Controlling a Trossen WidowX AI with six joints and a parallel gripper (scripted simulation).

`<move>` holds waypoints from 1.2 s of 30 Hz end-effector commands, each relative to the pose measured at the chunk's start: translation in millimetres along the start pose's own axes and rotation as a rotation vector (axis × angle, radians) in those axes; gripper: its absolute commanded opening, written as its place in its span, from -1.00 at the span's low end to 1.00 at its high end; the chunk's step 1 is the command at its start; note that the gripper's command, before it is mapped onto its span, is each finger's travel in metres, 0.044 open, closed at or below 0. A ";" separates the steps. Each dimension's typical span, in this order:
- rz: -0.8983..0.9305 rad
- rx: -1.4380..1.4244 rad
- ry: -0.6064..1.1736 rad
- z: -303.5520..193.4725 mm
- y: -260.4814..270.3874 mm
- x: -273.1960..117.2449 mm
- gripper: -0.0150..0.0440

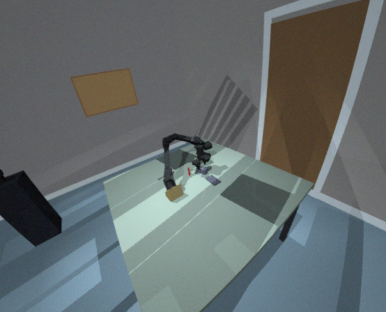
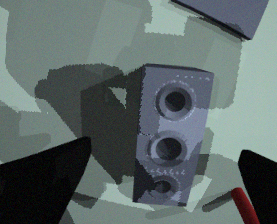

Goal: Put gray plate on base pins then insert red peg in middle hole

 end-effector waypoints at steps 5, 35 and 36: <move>-0.005 0.004 0.007 -0.8 -0.7 14.2 1.00; -0.004 0.004 0.010 -2.8 -2.1 50.2 0.47; -0.004 0.004 0.010 -2.8 -2.1 50.2 0.38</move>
Point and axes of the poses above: the point midway between the two fingers, 35 mm back from their tips, its own x axis out along the fingers, its own y axis across the jaws, z = x × y, the point moved 2 cm from there along -x, back along the fingers, and after that the axes turned 2 degrees about x, right-handed, at the moved point
